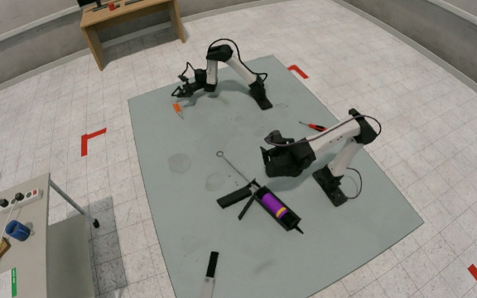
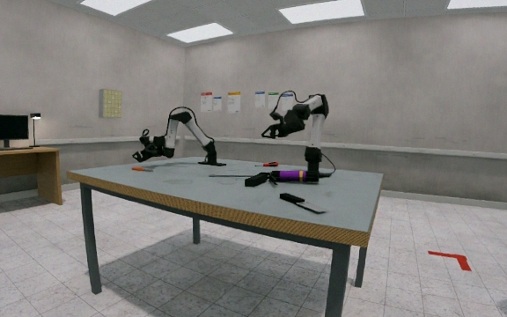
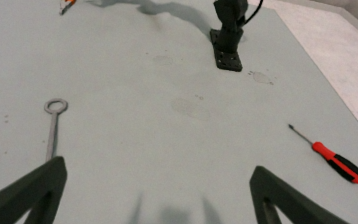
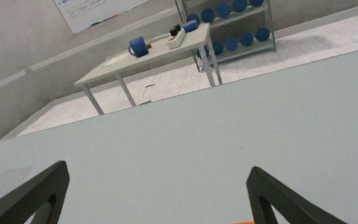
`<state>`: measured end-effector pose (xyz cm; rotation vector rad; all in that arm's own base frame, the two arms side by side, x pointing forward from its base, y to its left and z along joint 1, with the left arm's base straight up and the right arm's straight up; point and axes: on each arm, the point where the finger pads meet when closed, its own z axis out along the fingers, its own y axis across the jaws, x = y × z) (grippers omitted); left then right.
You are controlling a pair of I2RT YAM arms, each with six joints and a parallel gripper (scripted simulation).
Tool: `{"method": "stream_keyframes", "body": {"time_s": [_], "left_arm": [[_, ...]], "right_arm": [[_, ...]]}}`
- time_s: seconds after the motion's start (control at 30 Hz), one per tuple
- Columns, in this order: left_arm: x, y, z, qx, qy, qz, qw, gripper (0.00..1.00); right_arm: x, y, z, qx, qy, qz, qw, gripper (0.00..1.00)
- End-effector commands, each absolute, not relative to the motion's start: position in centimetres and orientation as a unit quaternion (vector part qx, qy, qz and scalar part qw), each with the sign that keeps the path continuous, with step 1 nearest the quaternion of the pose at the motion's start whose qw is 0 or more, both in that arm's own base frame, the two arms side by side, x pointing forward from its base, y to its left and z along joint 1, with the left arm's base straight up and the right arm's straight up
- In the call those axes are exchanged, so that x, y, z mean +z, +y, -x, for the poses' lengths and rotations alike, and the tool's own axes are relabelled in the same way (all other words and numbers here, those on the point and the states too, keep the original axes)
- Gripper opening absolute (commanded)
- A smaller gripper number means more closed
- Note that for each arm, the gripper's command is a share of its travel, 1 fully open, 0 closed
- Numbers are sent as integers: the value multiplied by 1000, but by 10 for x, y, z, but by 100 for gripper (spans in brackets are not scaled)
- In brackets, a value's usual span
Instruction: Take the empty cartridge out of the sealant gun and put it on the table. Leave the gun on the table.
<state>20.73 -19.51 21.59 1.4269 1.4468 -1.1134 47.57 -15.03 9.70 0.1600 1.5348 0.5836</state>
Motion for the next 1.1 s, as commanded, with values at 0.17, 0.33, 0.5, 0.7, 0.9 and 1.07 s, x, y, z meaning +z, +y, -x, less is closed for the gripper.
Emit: {"method": "stream_keyframes", "body": {"time_s": [0.17, 0.33, 0.5, 0.7, 0.9, 1.07], "left_arm": [[202, -152, -215, -352, 730, -461, 362, 100], [203, -130, -219, -297, 784, -412, 357, 100], [211, -98, -226, -214, 843, -340, 358, 100], [213, -64, -230, -126, 897, -251, 341, 100], [212, -39, -233, -64, 928, -182, 319, 100], [215, -13, -237, 9, 950, -104, 294, 100]], "right_arm": [[140, -86, -519, 260, 692, -23, 674, 100], [154, -47, -531, 271, 696, -2, 664, 100], [179, 23, -541, 293, 701, 37, 649, 100], [208, 119, -536, 318, 712, 86, 620, 100], [226, 193, -514, 330, 727, 125, 590, 100], [261, 307, -441, 348, 736, 207, 543, 100]]}}
